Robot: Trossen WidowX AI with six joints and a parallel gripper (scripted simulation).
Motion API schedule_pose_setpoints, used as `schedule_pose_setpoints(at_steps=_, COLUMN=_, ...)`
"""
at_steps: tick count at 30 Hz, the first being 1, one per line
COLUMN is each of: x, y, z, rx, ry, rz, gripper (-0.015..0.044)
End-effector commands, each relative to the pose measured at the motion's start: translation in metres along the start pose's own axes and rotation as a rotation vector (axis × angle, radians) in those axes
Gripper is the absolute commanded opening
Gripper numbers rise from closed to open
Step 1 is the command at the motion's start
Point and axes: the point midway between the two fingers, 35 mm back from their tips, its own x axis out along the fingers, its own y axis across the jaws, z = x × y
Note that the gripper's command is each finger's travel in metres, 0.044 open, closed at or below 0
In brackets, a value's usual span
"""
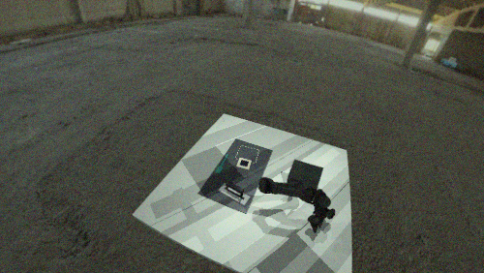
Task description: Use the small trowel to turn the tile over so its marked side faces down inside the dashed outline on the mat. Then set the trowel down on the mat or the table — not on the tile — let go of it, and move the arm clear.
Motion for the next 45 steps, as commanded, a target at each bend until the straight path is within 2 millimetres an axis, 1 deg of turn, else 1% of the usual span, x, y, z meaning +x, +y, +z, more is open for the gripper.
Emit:
schedule_pose_setpoints(at_steps=1, x=0.0, y=0.0, z=0.0, rx=0.0, ry=0.0, rz=0.0, gripper=0.0374)
schedule_pose_setpoints(at_steps=11, x=0.0, y=0.0, z=0.0, rx=0.0, ry=0.0, rz=0.0, gripper=0.0111)
schedule_pose_setpoints(at_steps=12, x=0.0, y=0.0, z=0.0, rx=0.0, ry=0.0, rz=0.0, gripper=0.01)
schedule_pose_setpoints(at_steps=21, x=0.0, y=0.0, z=0.0, rx=0.0, ry=0.0, rz=0.0, gripper=0.01)
schedule_pose_setpoints(at_steps=25, x=0.0, y=0.0, z=0.0, rx=0.0, ry=0.0, rz=0.0, gripper=0.0)
schedule_pose_setpoints(at_steps=40, x=0.0, y=0.0, z=0.0, rx=0.0, ry=0.0, rz=0.0, gripper=0.0)
schedule_pose_setpoints(at_steps=44, x=0.0, y=0.0, z=0.0, rx=0.0, ry=0.0, rz=0.0, gripper=0.01)
schedule_pose_setpoints(at_steps=45, x=0.0, y=0.0, z=0.0, rx=0.0, ry=0.0, rz=0.0, gripper=0.01)
